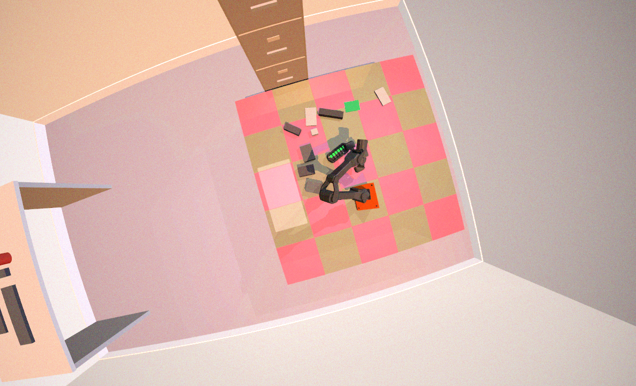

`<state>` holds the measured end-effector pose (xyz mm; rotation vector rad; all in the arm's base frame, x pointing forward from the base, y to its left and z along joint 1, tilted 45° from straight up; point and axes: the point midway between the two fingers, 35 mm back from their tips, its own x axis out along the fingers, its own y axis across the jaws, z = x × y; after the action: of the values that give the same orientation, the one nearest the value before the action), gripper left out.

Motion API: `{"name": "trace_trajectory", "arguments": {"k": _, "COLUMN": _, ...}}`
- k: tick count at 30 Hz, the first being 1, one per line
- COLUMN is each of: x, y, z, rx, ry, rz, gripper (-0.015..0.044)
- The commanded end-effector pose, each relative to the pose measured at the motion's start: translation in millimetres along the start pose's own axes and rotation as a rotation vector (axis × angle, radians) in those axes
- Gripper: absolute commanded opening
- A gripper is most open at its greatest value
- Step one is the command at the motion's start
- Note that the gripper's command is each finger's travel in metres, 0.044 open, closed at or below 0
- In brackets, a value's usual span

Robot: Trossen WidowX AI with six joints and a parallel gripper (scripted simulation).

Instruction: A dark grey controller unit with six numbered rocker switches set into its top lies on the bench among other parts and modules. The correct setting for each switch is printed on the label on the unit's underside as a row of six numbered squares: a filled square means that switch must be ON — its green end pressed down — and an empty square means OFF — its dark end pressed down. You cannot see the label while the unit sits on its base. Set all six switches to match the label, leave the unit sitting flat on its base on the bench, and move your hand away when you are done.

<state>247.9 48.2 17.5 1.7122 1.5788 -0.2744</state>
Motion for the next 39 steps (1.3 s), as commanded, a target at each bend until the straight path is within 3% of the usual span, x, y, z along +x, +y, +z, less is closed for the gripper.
{"name": "trace_trajectory", "arguments": {"k": 1, "x": -13, "y": -2, "z": -3, "rx": -0.015, "ry": 0.007, "rz": 0.008, "gripper": 0.0}}
{"name": "trace_trajectory", "arguments": {"k": 8, "x": -7, "y": 17, "z": 2, "rx": -0.016, "ry": 0.008, "rz": 0.009, "gripper": 0.0}}
{"name": "trace_trajectory", "arguments": {"k": 39, "x": 36, "y": 5, "z": 4, "rx": -0.141, "ry": 0.044, "rz": 0.009, "gripper": 0.0}}
